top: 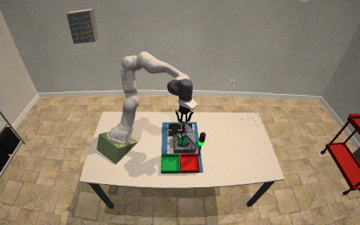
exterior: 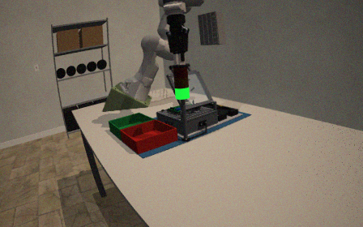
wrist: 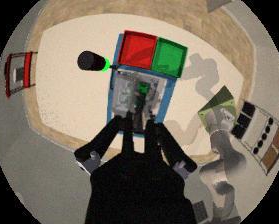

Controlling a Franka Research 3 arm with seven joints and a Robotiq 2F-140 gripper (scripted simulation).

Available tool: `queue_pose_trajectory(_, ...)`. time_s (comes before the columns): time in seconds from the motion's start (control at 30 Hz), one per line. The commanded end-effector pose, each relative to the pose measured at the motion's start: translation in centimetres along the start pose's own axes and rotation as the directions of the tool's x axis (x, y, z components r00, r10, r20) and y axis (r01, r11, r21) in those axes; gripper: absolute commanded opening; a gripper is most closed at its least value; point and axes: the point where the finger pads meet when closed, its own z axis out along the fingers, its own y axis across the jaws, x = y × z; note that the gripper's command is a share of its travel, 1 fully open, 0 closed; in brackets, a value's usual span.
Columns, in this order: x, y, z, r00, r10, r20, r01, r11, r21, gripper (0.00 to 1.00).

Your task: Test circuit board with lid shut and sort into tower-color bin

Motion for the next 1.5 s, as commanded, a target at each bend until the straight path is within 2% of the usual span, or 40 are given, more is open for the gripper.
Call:
queue_pose_trajectory(0.0,-0.06,-0.03,0.02,1.000,-0.001,-0.001,0.001,1.000,0.002,0.16)
queue_pose_trajectory(0.17,-0.06,-0.03,0.02,1.000,-0.001,-0.001,0.001,1.000,0.002,0.16)
queue_pose_trajectory(0.2,-0.06,-0.03,0.02,1.000,-0.001,-0.001,0.001,1.000,0.002,0.00)
queue_pose_trajectory(1.47,-0.06,-0.03,0.02,1.000,-0.001,-0.001,0.001,1.000,0.002,0.00)
